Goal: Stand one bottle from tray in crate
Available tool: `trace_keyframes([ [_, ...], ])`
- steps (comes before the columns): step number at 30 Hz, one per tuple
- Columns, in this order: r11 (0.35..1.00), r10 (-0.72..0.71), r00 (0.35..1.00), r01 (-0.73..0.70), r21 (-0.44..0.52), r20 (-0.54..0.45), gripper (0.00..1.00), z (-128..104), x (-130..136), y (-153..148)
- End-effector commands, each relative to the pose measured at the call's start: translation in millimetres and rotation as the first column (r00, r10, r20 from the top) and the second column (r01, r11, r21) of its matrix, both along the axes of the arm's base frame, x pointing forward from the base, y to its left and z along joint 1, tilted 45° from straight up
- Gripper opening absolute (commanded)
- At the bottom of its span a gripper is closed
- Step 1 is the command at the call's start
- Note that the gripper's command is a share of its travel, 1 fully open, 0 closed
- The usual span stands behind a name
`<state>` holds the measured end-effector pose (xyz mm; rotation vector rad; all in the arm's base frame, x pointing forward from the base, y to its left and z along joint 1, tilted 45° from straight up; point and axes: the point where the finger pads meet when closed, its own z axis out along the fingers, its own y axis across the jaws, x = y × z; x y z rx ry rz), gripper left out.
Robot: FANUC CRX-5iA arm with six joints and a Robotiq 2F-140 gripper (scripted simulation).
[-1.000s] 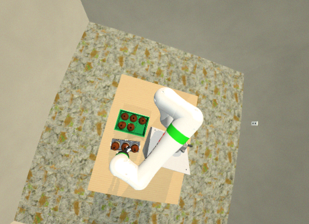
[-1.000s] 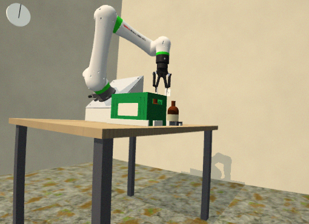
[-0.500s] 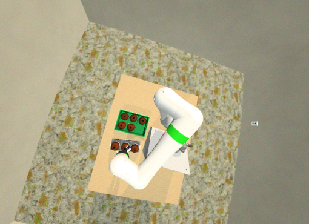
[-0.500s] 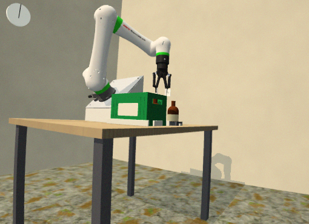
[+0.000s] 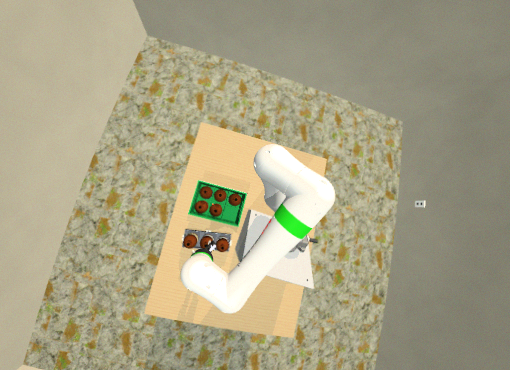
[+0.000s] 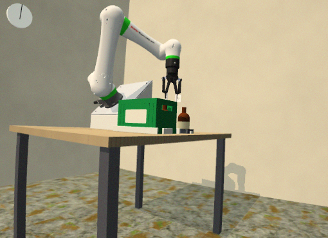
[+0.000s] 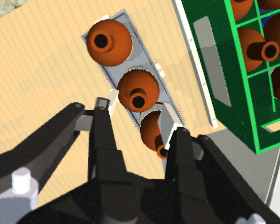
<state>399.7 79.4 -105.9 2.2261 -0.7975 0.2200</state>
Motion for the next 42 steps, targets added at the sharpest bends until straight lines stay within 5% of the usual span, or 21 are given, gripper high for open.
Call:
trace_keyframes([
  [1, 1.0, 0.0, 1.0, 0.0, 0.0, 0.0, 0.38, 0.0, 0.1, 0.2],
  [42, 1.0, 0.0, 1.0, 0.0, 0.0, 0.0, 0.38, -6.1, -0.6, -5.9],
])
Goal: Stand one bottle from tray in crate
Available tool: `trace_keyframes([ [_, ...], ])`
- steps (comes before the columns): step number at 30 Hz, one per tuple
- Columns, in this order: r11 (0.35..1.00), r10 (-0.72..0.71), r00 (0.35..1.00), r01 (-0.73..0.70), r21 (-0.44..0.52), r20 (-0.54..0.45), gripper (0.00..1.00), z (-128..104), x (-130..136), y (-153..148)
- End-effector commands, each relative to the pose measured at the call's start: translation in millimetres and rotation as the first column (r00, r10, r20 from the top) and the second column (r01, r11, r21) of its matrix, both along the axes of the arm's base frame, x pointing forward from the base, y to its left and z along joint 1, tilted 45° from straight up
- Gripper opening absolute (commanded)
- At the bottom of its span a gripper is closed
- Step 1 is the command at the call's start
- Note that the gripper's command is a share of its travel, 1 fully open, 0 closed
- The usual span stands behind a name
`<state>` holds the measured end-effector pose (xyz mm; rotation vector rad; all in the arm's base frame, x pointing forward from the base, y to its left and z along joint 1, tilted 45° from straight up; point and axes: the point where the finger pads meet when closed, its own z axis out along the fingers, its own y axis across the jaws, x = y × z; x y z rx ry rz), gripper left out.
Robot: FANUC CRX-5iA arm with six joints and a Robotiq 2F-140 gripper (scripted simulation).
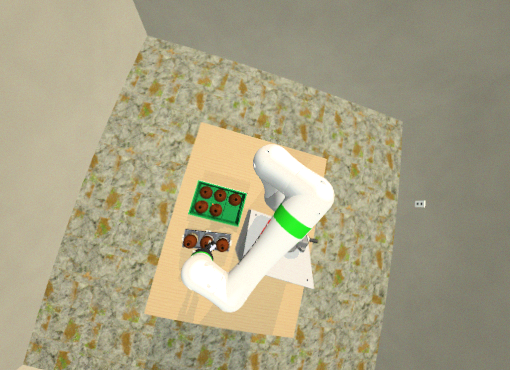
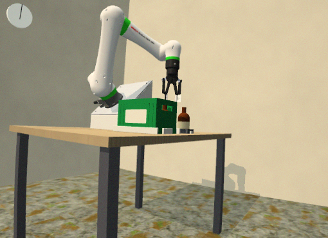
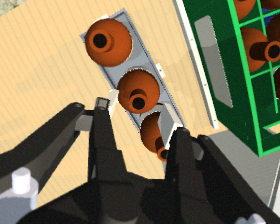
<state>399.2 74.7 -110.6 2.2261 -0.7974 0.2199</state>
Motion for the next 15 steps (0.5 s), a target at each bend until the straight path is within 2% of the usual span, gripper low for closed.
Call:
trace_keyframes([
  [1, 1.0, 0.0, 1.0, 0.0, 0.0, 0.0, 0.38, -2, 0, -2],
  [15, 1.0, 0.0, 1.0, 0.0, 0.0, 0.0, 0.38, -13, -1, -12],
])
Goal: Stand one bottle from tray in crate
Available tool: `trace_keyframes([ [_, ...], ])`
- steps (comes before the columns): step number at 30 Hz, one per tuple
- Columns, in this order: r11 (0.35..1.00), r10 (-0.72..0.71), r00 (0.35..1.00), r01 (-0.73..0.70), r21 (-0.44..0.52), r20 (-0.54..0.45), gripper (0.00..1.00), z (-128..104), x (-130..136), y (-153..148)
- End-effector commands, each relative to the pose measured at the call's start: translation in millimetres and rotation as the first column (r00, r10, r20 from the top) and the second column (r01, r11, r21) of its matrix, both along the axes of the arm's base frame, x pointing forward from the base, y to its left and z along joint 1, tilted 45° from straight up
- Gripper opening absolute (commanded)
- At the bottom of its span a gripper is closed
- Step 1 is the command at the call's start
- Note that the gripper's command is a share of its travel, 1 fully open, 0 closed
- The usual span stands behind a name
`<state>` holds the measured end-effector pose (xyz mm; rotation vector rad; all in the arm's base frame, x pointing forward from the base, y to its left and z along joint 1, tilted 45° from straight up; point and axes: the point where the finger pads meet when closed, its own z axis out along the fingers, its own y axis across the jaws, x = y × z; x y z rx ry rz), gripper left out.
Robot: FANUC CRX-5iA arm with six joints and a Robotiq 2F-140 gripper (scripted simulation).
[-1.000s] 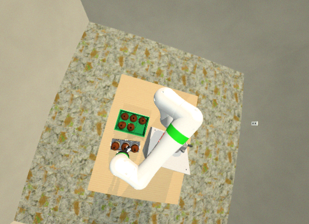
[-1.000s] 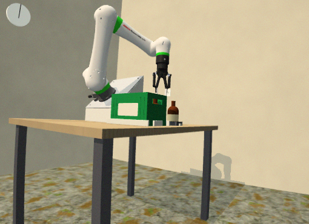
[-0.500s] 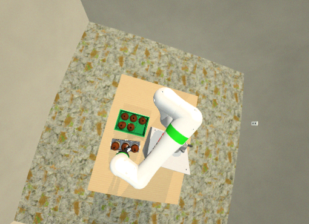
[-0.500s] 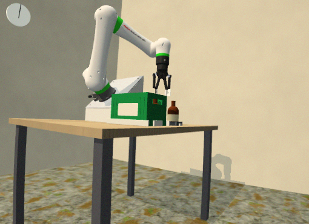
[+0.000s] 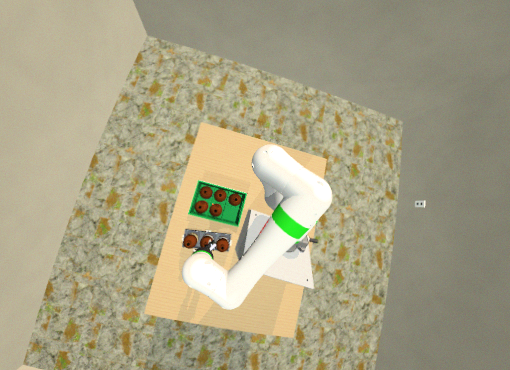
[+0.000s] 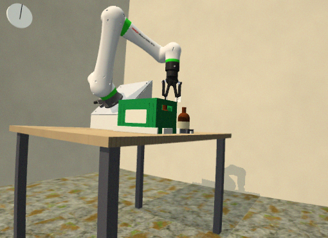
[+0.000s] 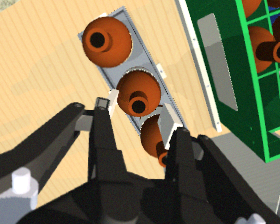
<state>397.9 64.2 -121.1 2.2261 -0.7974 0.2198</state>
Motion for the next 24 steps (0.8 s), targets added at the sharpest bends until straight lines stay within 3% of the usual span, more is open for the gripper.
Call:
trace_keyframes([
  [1, 1.0, 0.0, 1.0, 0.0, 0.0, 0.0, 0.38, -3, 0, -3],
  [24, 1.0, 0.0, 1.0, 0.0, 0.0, 0.0, 0.38, -14, -1, -13],
])
